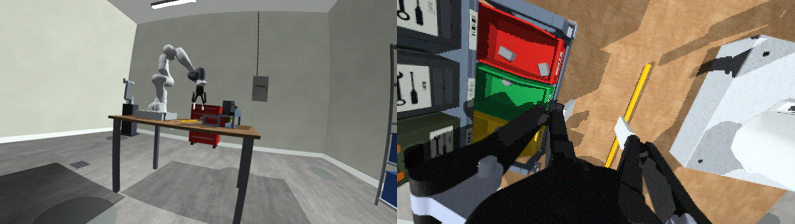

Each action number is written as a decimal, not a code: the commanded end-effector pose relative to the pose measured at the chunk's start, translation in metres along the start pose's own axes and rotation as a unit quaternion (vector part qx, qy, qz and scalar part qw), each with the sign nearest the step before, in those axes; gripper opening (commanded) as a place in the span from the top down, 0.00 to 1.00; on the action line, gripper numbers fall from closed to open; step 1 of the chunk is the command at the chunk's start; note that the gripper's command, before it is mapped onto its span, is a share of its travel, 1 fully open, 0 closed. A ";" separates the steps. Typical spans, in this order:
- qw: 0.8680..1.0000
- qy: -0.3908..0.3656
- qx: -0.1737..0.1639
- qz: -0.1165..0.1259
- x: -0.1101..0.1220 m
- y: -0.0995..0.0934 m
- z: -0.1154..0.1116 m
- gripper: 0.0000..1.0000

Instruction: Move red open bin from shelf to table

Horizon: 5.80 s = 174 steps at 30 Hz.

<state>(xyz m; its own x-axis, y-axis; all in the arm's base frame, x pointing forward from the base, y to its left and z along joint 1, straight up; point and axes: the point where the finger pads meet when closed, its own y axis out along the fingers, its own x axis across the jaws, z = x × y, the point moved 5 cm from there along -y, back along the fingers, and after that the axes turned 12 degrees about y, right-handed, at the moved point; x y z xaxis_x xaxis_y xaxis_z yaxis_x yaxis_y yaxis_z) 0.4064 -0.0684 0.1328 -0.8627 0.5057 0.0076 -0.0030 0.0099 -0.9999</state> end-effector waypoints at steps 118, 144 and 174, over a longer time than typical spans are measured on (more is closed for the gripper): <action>1.000 0.001 0.003 0.000 -0.138 0.074 0.034 0.43; 1.000 0.002 0.003 0.001 -0.136 0.069 0.034 0.43; 1.000 0.002 0.003 0.001 -0.137 0.078 0.034 0.43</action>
<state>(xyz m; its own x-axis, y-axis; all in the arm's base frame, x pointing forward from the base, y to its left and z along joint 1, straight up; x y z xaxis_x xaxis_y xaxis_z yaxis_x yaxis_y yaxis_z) 0.5044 -0.1660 0.0542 -0.8613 0.5080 0.0126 -0.0102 0.0074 -0.9999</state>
